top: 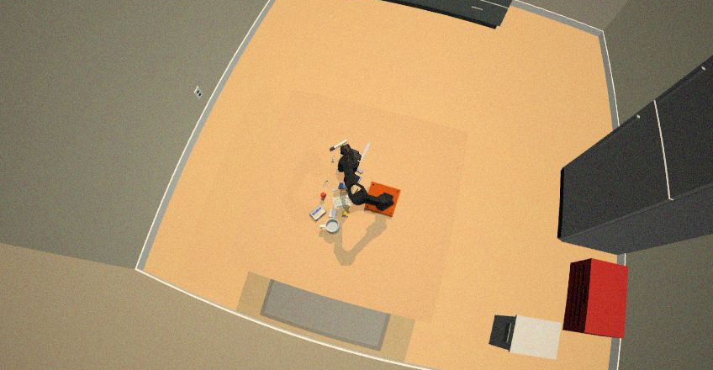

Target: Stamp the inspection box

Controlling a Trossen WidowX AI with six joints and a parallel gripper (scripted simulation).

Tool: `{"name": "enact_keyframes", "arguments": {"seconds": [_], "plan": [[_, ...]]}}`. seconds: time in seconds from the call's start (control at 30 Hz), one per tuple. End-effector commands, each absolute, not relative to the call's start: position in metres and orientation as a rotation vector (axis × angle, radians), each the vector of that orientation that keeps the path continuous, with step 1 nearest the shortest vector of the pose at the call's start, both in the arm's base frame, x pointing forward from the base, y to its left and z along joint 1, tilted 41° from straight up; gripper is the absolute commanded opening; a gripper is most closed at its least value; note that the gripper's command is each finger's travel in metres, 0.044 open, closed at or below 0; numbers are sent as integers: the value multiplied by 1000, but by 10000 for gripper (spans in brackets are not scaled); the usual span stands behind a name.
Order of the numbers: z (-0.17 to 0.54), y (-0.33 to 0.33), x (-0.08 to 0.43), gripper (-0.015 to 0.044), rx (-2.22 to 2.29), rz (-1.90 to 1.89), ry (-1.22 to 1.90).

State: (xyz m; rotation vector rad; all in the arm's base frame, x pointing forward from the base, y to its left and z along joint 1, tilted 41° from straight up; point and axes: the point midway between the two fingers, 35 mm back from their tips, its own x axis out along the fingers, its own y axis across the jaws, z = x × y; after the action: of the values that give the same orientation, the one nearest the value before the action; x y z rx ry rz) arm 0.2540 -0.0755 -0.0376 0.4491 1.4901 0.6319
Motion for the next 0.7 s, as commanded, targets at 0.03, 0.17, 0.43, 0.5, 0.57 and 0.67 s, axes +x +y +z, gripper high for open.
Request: {"name": "enact_keyframes", "arguments": {"seconds": [0.03,0.17,0.43,0.5,0.57,0.67], "plan": [[-41,-72,252,0,456,631,1494],[-43,-70,252,0,456,631,1494],[-47,-67,252,0,456,631,1494],[-48,-66,252,0,456,631,1494],[-49,-65,252,0,455,631,1494],[-51,-64,252,0,455,631,1494]]}}
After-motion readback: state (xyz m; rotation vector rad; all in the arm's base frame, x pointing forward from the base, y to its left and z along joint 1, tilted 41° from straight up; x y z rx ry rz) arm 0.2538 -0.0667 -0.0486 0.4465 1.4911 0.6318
